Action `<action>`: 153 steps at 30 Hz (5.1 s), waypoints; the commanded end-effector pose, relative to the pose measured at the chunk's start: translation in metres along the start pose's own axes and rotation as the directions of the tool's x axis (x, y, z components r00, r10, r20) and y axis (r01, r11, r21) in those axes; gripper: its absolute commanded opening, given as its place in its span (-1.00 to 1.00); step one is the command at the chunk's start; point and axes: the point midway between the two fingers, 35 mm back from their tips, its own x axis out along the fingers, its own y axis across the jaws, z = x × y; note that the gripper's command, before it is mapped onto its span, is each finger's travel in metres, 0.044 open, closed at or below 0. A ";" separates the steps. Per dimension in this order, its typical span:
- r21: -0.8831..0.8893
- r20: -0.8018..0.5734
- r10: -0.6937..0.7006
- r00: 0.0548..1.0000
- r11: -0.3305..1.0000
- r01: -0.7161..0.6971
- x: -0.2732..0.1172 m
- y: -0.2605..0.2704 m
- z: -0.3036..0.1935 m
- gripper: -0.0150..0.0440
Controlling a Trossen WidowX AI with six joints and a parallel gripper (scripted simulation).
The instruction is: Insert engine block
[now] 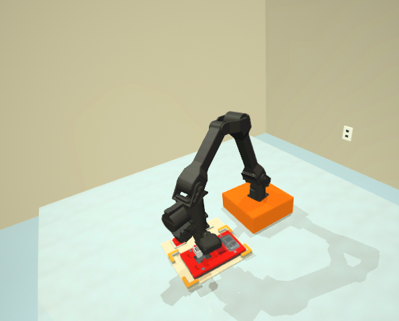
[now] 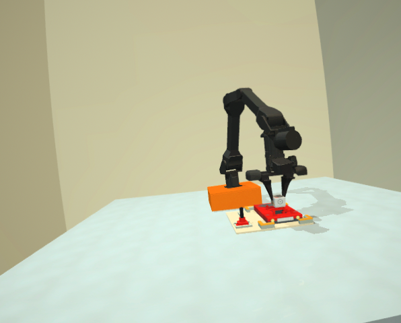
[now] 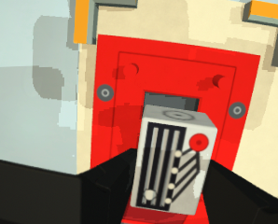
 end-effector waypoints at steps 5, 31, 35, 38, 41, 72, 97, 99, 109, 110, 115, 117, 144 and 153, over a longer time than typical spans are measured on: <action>-0.030 0.004 0.003 1.000 1.000 -0.003 0.000 0.002 0.001 0.05; 0.061 0.004 0.003 1.000 0.998 -0.003 0.000 0.001 0.001 0.05; 0.111 0.004 0.003 1.000 0.994 -0.004 0.000 0.001 0.001 0.05; 0.111 0.004 0.003 1.000 0.994 -0.004 0.000 0.001 0.001 0.05; 0.106 0.004 0.003 1.000 0.994 -0.004 0.000 0.001 0.001 0.05; 0.032 0.004 0.003 1.000 0.999 -0.003 0.003 0.001 0.002 0.05; 0.002 0.004 0.003 1.000 1.000 -0.003 0.007 0.001 0.002 0.05; -0.001 0.004 0.003 1.000 1.000 -0.003 0.007 0.001 0.002 0.05; -0.012 0.004 0.003 1.000 1.000 -0.003 0.008 0.001 0.002 0.05; -0.012 0.004 0.003 1.000 1.000 -0.003 0.008 0.001 0.002 0.05; -0.011 0.004 0.003 1.000 1.000 -0.003 0.009 0.001 0.002 0.05; -0.010 0.004 0.003 1.000 1.000 -0.003 0.009 0.001 0.002 0.05; 0.000 0.004 0.003 1.000 1.000 -0.003 0.013 0.001 0.002 0.05; -0.001 0.004 0.003 1.000 1.000 -0.003 0.015 0.001 0.002 0.05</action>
